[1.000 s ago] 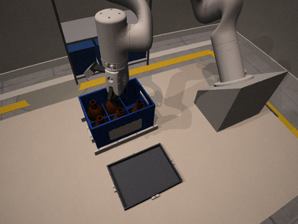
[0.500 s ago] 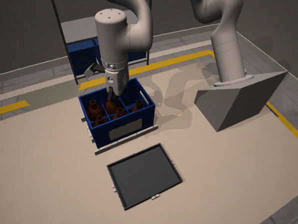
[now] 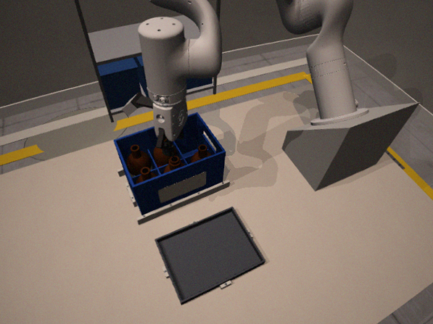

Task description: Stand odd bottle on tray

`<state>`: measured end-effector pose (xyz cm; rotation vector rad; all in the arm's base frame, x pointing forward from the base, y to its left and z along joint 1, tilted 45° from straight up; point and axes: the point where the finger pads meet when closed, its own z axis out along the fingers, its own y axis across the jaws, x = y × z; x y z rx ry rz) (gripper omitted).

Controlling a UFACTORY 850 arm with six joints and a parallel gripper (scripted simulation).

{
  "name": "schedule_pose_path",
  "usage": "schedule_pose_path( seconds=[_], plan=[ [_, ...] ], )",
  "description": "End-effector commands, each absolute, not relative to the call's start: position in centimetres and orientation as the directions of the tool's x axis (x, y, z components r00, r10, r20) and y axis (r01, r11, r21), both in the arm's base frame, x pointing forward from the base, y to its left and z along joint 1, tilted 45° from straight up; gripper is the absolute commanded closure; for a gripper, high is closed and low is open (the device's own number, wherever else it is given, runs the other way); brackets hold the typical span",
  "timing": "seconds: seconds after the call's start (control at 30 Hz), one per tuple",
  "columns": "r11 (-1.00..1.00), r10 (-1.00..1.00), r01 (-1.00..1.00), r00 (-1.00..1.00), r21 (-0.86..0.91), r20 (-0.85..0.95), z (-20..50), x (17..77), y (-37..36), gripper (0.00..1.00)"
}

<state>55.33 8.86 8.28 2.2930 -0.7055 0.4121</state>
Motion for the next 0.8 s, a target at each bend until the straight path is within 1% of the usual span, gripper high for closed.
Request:
schedule_pose_path(
  seconds=[0.0,0.77],
  plan=[
    [-0.613,-0.370,-0.591,0.801,0.525,0.470,8.0,55.4,8.7,0.35],
    [-0.613,-0.370,-0.591,0.801,0.525,0.470,6.2,55.7,6.9,0.35]
  ],
)
